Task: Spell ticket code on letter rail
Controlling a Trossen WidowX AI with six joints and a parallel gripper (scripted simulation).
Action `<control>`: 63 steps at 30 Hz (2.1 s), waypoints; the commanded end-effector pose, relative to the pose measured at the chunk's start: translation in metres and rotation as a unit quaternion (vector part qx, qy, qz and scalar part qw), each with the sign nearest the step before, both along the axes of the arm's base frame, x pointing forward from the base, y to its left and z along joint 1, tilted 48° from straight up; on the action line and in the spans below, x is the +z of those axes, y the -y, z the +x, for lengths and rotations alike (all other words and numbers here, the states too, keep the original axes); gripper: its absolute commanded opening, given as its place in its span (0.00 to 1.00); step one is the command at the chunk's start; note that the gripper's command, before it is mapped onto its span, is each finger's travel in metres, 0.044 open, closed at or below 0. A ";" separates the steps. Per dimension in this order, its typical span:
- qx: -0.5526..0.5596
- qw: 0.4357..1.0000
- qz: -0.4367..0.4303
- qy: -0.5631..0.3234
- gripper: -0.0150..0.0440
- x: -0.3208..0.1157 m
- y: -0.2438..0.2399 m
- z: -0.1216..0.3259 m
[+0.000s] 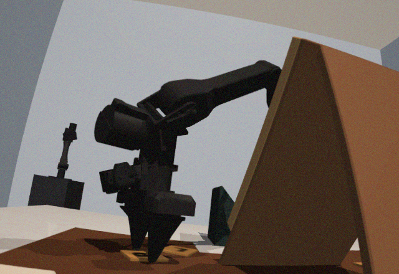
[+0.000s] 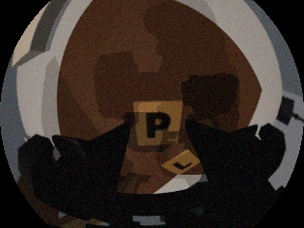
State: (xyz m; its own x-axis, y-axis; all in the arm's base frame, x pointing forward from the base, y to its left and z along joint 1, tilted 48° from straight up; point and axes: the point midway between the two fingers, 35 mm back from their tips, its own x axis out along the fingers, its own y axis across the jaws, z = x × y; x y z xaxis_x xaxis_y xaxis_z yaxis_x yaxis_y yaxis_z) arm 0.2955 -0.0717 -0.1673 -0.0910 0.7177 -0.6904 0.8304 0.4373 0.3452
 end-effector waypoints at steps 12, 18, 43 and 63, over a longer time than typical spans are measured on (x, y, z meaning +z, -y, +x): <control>-0.002 1.000 0.002 -0.002 0.83 0.000 -0.002 -0.001; -0.002 1.000 0.002 -0.002 0.83 0.000 -0.002 -0.001; -0.002 1.000 0.002 -0.002 0.73 -0.001 -0.002 -0.001; -0.002 1.000 0.002 -0.002 0.25 0.004 0.004 -0.001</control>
State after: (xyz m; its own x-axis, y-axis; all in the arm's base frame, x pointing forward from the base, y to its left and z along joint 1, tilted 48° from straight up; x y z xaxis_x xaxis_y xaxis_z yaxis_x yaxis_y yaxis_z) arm 0.2942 -0.0731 -0.1646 -0.0908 0.7220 -0.6859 0.8353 0.4303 0.3423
